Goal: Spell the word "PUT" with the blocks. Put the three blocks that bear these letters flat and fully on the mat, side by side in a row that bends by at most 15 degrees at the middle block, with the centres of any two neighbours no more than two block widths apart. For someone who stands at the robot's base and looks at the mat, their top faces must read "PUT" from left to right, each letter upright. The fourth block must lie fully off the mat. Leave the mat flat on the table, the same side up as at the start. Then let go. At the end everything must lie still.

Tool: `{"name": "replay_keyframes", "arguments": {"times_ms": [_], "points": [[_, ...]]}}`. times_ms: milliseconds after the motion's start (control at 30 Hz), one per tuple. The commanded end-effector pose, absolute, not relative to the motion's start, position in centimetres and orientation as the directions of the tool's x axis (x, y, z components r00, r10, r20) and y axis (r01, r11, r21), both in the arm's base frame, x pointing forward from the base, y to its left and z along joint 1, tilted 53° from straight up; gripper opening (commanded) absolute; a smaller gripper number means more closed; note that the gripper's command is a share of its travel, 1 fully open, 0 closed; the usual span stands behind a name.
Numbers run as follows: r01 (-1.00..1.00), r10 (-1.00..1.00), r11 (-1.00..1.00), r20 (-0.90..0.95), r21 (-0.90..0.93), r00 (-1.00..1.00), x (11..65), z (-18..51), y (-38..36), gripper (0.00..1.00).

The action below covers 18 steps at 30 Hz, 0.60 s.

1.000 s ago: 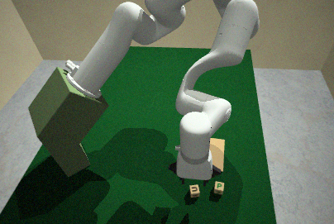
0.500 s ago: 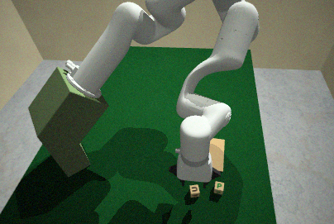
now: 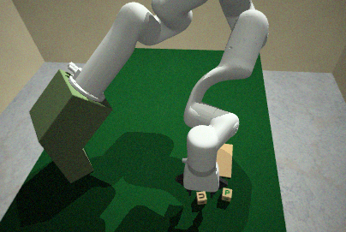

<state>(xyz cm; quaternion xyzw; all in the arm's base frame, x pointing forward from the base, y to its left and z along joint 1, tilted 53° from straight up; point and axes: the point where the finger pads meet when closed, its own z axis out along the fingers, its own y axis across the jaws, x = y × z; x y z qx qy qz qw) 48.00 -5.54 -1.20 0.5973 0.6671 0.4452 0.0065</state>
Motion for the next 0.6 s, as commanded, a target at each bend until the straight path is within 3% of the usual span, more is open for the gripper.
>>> {"name": "replay_keyframes", "arguments": {"times_ms": [0, 567], "points": [[0.79, 0.804, -0.111, 0.522, 0.603, -0.286, 48.39, -1.5, -5.31, 0.69], [0.79, 0.804, -0.111, 0.522, 0.603, -0.286, 48.87, -2.02, -4.81, 0.69]]}}
